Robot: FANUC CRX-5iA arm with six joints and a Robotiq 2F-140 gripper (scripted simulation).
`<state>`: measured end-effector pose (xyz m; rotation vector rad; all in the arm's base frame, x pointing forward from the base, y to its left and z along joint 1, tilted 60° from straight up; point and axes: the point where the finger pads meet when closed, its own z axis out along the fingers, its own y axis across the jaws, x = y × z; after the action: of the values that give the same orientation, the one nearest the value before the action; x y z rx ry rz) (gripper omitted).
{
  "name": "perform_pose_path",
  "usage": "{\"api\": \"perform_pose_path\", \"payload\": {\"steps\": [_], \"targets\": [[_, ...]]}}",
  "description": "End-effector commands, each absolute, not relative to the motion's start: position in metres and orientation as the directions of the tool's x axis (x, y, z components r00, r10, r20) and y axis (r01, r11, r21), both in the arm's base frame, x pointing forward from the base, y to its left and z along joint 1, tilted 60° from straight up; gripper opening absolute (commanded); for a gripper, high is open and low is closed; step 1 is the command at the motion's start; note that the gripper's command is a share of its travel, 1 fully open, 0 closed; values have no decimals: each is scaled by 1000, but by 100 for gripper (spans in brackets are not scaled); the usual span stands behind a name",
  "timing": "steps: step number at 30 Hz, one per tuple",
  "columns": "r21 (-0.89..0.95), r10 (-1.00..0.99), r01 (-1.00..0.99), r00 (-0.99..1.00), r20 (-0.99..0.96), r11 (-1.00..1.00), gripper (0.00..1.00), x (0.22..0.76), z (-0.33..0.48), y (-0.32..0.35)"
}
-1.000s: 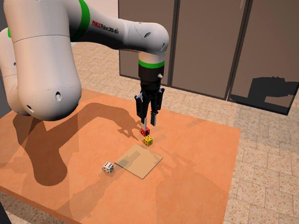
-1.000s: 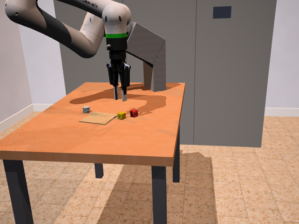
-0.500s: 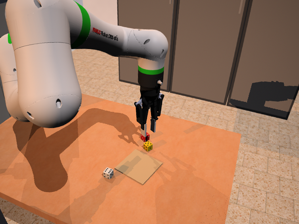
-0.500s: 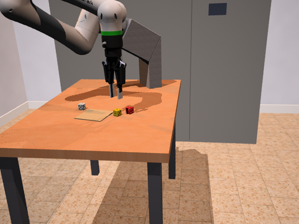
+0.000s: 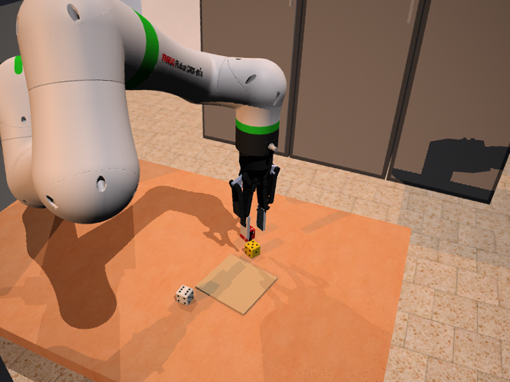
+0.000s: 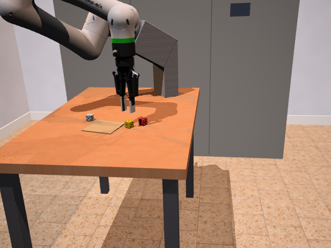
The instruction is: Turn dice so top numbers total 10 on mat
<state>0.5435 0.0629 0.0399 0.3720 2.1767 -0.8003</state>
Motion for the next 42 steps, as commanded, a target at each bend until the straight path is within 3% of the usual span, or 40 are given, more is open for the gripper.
{"api": "perform_pose_path", "payload": {"steps": [1, 42], "targets": [[-424, 7, 492, -659, -752, 760, 28, 546, 38, 60], [-424, 7, 492, -659, -752, 760, 28, 563, 24, 42]]}}
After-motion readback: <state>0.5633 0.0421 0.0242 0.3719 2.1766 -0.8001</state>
